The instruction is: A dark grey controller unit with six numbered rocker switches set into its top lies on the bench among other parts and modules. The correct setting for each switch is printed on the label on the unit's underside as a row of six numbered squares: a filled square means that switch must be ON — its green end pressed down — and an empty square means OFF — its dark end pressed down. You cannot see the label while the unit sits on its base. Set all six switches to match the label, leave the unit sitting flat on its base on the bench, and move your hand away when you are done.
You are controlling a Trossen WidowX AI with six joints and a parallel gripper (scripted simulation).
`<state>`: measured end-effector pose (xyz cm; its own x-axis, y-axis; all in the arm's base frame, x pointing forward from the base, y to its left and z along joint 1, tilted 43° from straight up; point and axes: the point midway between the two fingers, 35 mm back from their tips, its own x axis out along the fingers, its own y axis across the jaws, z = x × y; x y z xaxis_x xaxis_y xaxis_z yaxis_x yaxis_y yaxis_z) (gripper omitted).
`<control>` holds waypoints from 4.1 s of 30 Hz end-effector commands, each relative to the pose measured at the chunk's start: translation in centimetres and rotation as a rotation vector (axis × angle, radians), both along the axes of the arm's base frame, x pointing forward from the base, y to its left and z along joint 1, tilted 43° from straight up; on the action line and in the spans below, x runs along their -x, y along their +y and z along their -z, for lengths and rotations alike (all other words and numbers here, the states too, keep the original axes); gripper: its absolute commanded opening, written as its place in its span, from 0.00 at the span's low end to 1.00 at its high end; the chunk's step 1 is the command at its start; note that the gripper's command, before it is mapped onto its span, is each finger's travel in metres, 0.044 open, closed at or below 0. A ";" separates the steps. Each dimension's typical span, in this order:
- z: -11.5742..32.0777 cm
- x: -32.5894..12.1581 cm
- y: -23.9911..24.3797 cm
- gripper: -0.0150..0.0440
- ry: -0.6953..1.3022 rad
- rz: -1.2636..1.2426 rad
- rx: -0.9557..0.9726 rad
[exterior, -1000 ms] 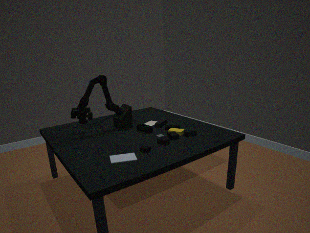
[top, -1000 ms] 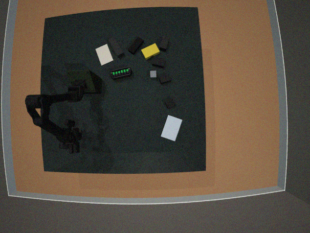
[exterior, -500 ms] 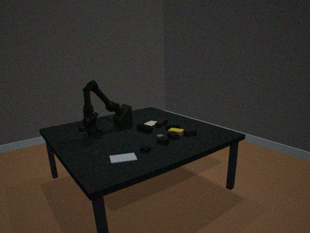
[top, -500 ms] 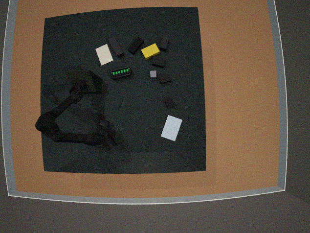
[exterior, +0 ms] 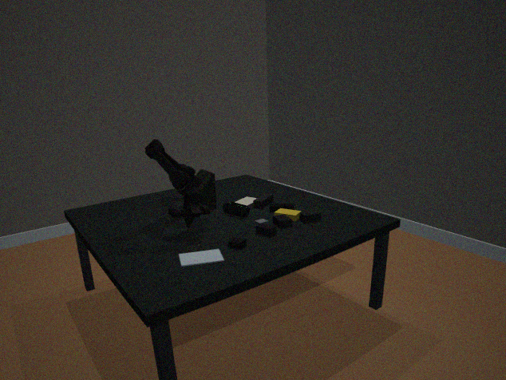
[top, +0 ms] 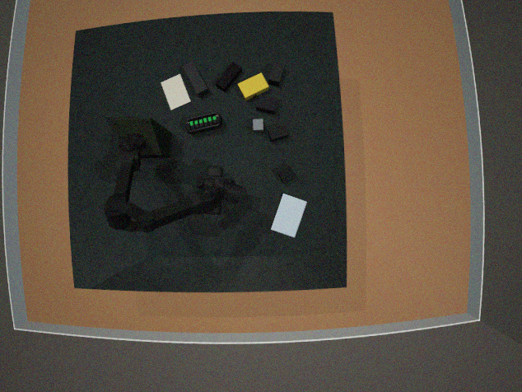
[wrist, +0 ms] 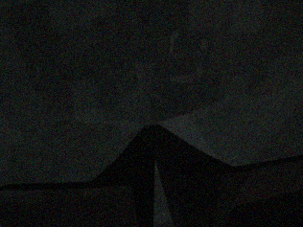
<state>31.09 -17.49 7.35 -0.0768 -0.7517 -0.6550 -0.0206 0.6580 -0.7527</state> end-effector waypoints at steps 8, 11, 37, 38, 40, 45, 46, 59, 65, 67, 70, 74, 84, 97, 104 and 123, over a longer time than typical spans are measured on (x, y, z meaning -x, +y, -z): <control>10.6 -3.6 16.4 0.25 0.060 -0.143 -0.004; 13.7 -2.4 21.2 0.25 0.070 -0.185 0.031; 22.3 3.9 29.2 0.25 0.044 -0.305 0.173; 22.4 3.9 29.1 0.25 0.044 -0.305 0.173; 22.7 3.9 28.9 0.25 0.044 -0.306 0.173; 23.3 3.8 28.4 0.25 0.044 -0.306 0.172; 23.4 3.8 28.3 0.25 0.044 -0.306 0.172; 24.8 3.7 26.8 0.25 0.042 -0.307 0.171; 25.1 3.7 26.5 0.25 0.042 -0.307 0.171; 25.1 3.7 26.5 0.25 0.042 -0.307 0.171; 25.0 3.6 26.4 0.25 0.042 -0.307 0.171; 24.9 3.6 26.3 0.25 0.042 -0.307 0.171; 24.6 3.5 26.0 0.25 0.042 -0.307 0.172; 24.3 3.4 25.6 0.25 0.042 -0.307 0.172; 24.0 3.2 25.3 0.25 0.043 -0.307 0.172; 22.6 2.2 23.8 0.25 0.043 -0.307 0.174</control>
